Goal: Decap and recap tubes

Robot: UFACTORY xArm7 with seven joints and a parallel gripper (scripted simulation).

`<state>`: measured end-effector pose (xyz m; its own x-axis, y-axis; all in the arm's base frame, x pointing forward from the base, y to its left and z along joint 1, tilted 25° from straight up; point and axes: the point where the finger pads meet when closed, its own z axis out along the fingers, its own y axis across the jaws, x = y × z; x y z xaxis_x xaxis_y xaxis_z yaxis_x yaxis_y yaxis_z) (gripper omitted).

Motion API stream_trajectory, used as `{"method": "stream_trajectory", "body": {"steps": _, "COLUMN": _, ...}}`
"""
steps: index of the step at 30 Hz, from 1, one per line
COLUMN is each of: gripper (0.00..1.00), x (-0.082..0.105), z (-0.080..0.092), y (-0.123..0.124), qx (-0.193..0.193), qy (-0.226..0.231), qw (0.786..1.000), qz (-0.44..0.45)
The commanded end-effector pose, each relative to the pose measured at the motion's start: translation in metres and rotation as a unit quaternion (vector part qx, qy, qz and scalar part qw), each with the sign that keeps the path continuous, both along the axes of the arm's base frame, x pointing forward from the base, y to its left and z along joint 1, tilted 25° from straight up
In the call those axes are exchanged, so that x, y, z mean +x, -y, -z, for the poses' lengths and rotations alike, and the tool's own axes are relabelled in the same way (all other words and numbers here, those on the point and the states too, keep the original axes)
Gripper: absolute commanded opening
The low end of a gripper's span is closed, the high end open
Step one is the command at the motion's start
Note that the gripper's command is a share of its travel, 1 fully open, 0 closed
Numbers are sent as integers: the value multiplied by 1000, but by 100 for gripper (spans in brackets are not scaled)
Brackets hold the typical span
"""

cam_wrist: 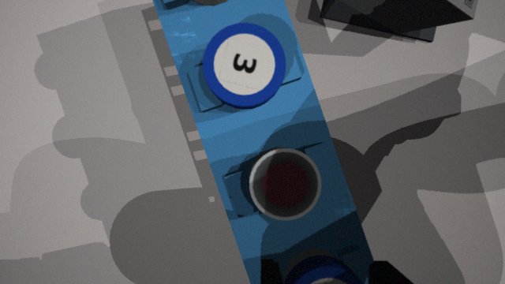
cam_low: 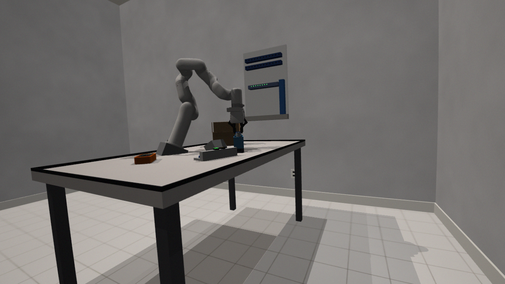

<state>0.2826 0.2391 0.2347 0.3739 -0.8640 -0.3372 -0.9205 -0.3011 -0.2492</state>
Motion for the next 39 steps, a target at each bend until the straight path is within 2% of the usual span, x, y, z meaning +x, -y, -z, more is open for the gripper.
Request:
{"method": "stream_trajectory", "body": {"steps": 1, "gripper": 46, "x": 1, "z": -2, "y": 0, "qx": -5, "qy": 25, "qw": 998, "qz": -52}}
{"method": "stream_trajectory", "body": {"steps": 8, "gripper": 46, "x": 1, "z": -2, "y": 0, "qx": -18, "qy": 73, "qw": 984, "qz": -160}}
{"method": "stream_trajectory", "body": {"steps": 17, "gripper": 46, "x": 1, "z": -2, "y": 0, "qx": -38, "qy": 143, "qw": 937, "qz": -317}}
{"method": "stream_trajectory", "body": {"steps": 19, "gripper": 46, "x": 1, "z": -2, "y": 0, "qx": -38, "qy": 143, "qw": 937, "qz": -317}}
{"method": "stream_trajectory", "body": {"steps": 30, "gripper": 46, "x": 1, "z": -2, "y": 0, "qx": -60, "qy": 219, "qw": 844, "qz": -487}}
{"method": "stream_trajectory", "body": {"steps": 37, "gripper": 46, "x": 1, "z": -2, "y": 0, "qx": -60, "qy": 219, "qw": 844, "qz": -487}}
{"method": "stream_trajectory", "body": {"steps": 38, "gripper": 0, "x": 1, "z": -2, "y": 0, "qx": -60, "qy": 219, "qw": 844, "qz": -487}}
{"method": "stream_trajectory", "body": {"steps": 39, "gripper": 0, "x": 1, "z": -2, "y": 0, "qx": -60, "qy": 219, "qw": 844, "qz": -487}}
